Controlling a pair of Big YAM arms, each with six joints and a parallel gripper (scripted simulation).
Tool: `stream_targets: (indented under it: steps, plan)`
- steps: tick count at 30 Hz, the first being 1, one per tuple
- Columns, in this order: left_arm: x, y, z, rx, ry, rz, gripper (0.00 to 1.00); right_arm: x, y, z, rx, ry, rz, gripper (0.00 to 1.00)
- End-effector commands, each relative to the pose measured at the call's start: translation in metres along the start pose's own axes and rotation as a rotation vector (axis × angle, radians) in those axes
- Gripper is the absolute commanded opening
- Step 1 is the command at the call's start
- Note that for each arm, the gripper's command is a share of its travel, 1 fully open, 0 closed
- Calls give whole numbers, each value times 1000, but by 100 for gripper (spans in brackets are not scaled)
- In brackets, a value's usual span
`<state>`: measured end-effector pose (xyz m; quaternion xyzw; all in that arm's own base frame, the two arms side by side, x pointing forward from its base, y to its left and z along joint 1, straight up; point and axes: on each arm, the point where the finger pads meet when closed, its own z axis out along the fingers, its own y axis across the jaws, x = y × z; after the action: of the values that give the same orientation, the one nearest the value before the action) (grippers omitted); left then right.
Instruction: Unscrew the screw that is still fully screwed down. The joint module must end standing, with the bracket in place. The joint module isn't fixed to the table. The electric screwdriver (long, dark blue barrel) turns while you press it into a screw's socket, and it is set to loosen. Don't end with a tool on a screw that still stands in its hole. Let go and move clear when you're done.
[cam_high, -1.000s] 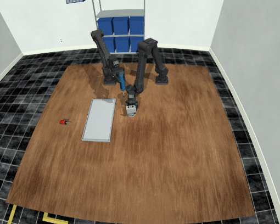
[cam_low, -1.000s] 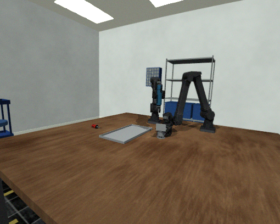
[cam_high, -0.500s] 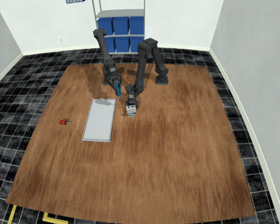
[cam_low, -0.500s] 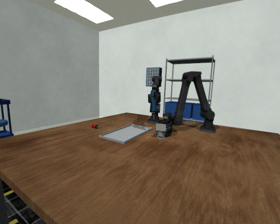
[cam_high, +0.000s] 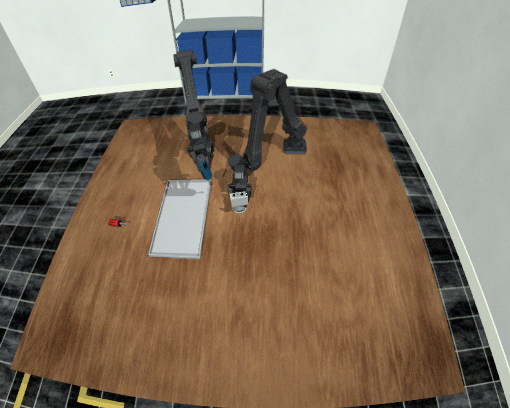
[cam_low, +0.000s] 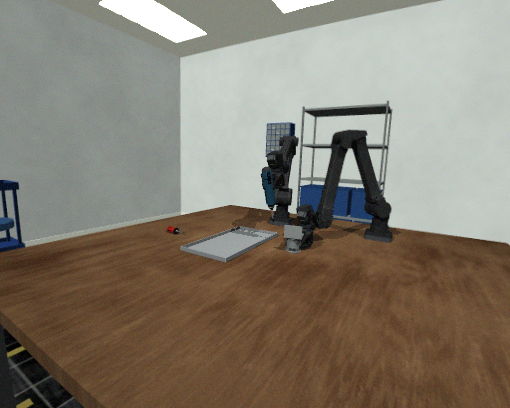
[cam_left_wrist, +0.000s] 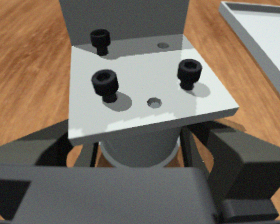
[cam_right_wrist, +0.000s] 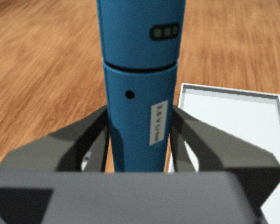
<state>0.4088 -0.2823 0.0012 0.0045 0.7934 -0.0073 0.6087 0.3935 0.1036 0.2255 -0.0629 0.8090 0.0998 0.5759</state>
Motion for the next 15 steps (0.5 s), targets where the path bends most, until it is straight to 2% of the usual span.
stream_targets:
  steps: [1,3,13,15]
  plan:
    - [-8,-5,2,7,-18,-12,59,-82,9,6,-19,-141,20,42]
    - [-8,-5,2,7,-18,-12,59,-73,-4,10,13,-89,37,42]
    - [-8,-5,2,7,-18,-12,59,-66,-45,24,108,8,111,42]
    - [-8,-5,2,7,-18,-12,59,-74,-44,24,105,-25,109,42]
